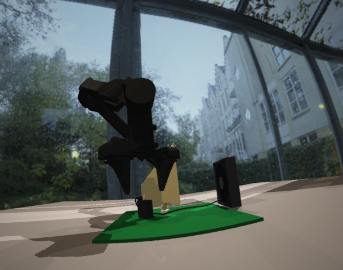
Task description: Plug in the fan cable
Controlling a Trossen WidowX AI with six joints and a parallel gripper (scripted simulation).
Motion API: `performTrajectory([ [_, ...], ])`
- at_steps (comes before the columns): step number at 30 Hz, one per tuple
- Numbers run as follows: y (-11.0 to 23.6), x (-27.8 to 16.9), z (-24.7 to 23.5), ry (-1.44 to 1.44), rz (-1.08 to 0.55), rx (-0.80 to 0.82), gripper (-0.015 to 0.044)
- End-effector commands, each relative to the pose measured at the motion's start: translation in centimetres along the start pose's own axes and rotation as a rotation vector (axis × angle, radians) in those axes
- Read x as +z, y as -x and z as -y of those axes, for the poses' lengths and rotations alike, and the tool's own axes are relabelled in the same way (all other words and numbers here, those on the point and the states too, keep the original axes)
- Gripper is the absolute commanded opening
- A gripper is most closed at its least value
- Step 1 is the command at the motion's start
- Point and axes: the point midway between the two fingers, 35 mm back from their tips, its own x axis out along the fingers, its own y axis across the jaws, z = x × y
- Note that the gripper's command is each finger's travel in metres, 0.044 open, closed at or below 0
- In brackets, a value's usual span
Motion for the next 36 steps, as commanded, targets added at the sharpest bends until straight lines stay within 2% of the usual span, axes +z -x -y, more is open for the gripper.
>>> performTrajectory([
  [1,-0.9,0.2,0.2,0.007,0.009,-0.002,0.044],
  [23,-4.4,0.4,0.2,0.007,0.011,0.0,0.044],
  [30,-4.5,0.4,0.2,0.007,0.012,0.0,0.044],
  [36,-4.3,0.2,0.1,0.001,0.006,0.0,0.0282],
])
